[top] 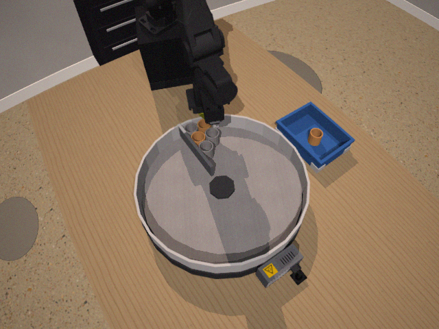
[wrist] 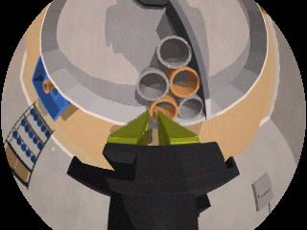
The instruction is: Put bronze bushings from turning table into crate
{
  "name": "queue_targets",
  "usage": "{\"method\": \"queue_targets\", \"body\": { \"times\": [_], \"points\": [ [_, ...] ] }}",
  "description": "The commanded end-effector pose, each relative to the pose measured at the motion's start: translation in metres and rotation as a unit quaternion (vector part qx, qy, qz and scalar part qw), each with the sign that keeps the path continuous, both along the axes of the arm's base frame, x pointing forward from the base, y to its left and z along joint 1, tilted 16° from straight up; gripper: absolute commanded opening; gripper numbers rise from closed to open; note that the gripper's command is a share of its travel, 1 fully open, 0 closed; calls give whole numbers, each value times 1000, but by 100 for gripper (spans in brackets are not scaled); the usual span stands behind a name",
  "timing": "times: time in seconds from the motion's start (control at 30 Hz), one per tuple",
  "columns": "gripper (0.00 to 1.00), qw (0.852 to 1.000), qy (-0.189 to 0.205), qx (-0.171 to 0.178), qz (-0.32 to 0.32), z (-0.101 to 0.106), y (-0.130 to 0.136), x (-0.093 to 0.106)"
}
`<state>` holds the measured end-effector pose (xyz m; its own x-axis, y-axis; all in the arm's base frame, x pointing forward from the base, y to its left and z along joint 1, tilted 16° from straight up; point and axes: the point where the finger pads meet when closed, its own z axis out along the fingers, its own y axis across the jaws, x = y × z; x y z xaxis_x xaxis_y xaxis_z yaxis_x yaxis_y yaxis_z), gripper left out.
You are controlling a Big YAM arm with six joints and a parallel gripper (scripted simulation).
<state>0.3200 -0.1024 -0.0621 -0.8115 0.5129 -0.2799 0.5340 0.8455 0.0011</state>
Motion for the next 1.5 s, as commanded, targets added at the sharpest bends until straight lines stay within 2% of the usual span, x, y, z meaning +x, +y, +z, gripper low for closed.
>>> {"method": "queue_targets", "body": {
  "times": [0.0,1.07,1.47],
  "points": [
    [12,1000,-12,-4,0,7,-8,13],
    [12,1000,-12,-4,0,6,-8,13],
    [12,1000,-13,-5,0,-8,-11,19]
  ]
}}
